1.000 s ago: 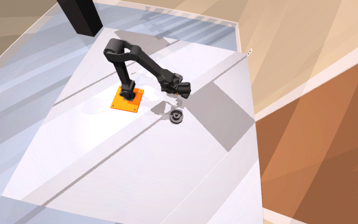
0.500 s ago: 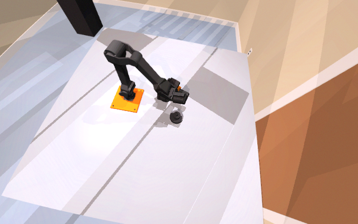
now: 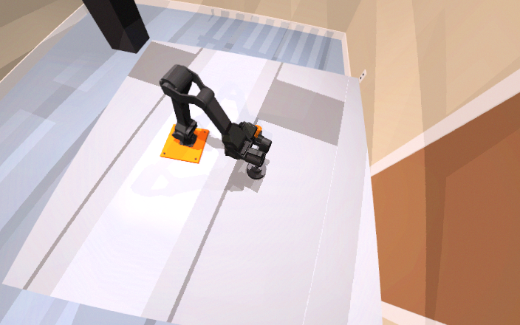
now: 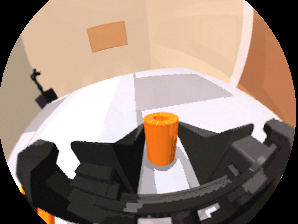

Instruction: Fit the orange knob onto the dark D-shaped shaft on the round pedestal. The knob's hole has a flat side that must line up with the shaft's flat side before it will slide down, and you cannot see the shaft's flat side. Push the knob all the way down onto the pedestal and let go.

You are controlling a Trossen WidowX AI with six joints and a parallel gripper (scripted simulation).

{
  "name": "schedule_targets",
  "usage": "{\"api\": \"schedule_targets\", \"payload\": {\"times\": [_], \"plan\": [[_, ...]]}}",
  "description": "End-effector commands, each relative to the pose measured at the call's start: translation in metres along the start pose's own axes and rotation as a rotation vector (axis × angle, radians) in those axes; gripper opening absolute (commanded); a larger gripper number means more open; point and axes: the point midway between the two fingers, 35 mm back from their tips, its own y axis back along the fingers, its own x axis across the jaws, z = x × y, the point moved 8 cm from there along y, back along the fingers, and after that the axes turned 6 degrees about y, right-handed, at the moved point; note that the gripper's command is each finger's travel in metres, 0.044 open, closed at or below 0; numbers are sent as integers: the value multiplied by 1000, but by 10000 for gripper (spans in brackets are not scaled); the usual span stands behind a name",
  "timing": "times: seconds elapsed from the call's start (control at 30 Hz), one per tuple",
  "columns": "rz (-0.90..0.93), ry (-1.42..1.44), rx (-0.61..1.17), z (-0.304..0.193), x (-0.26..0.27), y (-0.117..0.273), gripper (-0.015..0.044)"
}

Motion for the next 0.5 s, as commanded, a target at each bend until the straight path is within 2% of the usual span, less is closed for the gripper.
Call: {"api": "schedule_targets", "payload": {"times": [0.0,0.03,0.13,0.47], "plan": [[4,-2,21,1,1,1,179],[4,-2,23,2,1,2,179],[2,-4,4,0,1,0,258],[2,-4,4,0,1,0,260]]}}
